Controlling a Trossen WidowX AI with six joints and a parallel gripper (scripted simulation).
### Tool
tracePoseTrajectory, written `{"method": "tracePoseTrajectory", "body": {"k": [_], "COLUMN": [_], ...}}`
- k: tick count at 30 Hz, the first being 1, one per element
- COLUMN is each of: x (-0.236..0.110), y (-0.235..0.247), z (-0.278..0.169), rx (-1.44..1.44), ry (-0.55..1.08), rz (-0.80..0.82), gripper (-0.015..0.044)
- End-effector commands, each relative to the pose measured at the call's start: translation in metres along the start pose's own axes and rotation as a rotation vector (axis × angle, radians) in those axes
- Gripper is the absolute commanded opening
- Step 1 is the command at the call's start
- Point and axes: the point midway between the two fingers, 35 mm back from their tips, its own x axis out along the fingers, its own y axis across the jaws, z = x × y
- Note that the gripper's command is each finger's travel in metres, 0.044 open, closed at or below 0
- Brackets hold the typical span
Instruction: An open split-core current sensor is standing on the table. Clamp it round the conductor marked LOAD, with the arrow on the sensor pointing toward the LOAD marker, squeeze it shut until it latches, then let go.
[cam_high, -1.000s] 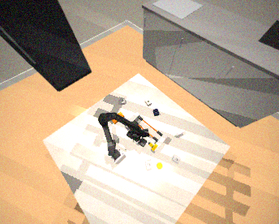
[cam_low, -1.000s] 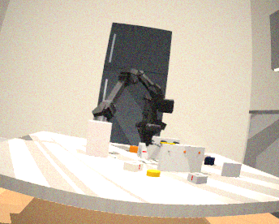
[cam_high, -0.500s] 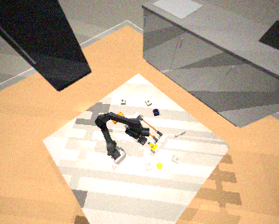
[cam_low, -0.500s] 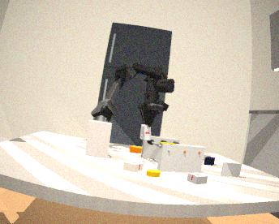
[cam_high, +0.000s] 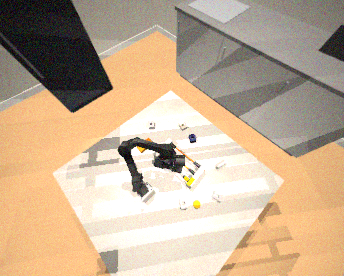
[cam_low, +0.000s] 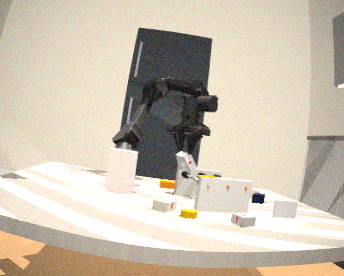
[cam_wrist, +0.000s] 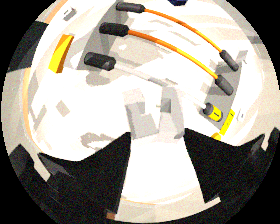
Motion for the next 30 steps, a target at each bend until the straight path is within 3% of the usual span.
{"method": "tracePoseTrajectory", "body": {"k": [1,25,30], "x": [0.001,0.008,0.010], "y": [-0.004,-0.019,-0.020], "z": [0.006,0.039,0.041], "rx": [-0.135,-1.058,-1.115], "ry": [-0.006,-0.009,-0.009], "rz": [0.002,0.000,0.000], "gripper": [0.0000,0.0000,0.0000]}}
